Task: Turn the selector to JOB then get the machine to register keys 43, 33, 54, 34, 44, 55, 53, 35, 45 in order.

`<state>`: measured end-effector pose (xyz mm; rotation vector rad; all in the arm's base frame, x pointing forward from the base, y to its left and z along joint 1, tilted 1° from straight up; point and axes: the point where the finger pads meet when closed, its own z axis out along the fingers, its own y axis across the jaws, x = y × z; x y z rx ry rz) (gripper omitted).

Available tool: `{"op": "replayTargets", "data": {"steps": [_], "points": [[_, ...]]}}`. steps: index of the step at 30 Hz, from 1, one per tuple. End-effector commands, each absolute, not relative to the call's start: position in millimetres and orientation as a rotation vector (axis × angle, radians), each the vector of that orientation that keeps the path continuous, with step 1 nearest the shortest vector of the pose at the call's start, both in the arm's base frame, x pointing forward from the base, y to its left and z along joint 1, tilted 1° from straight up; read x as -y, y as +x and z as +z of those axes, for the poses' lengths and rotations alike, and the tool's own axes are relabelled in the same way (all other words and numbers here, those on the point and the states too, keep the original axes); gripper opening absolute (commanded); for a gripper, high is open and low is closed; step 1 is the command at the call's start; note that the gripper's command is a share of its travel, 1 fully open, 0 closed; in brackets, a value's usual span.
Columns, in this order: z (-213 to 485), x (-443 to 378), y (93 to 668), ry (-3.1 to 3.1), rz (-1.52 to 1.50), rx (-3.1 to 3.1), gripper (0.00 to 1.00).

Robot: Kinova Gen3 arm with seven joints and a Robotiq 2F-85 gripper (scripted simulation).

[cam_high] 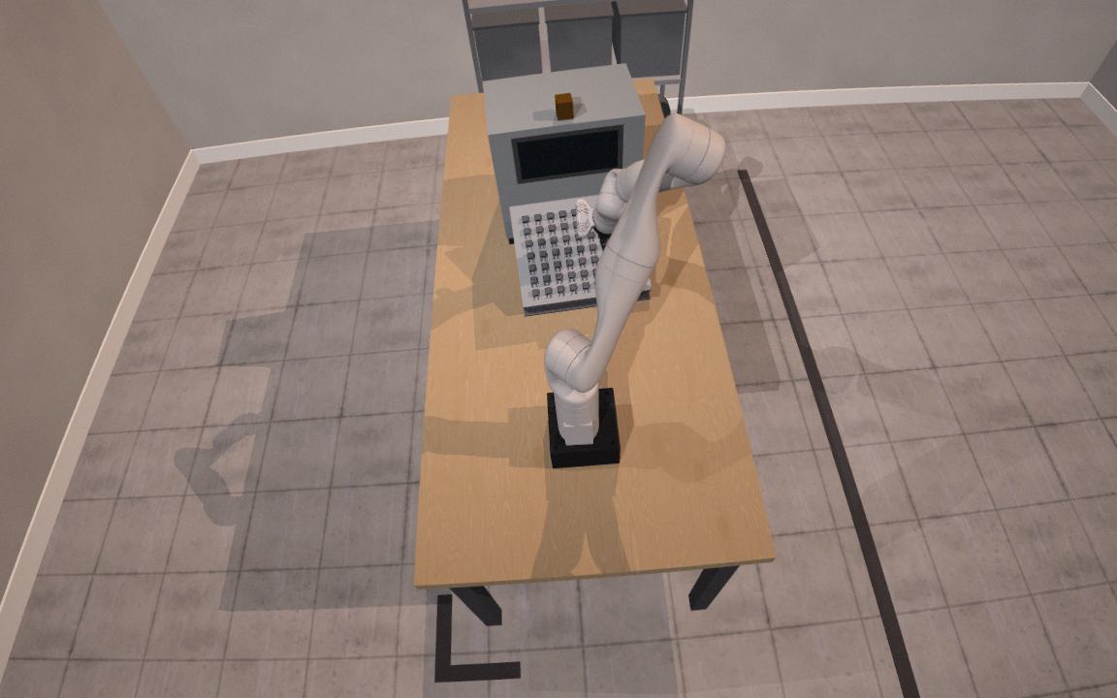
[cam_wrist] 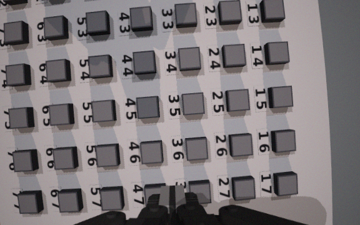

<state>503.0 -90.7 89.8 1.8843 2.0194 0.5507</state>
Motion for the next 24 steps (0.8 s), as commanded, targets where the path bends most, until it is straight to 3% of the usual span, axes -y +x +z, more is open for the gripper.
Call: {"op": "replayTargets", "data": {"steps": [1, 10, 24], "points": [[90.2, 53.0, 508.4, 1.858, 0.551, -2.007, 0.1], [89.7, 0.6, 514.8, 1.837, 0.546, -2.023, 0.1], [85.9, -3.7, 517.4, 1.835, 0.546, -2.024, 0.1]]}}
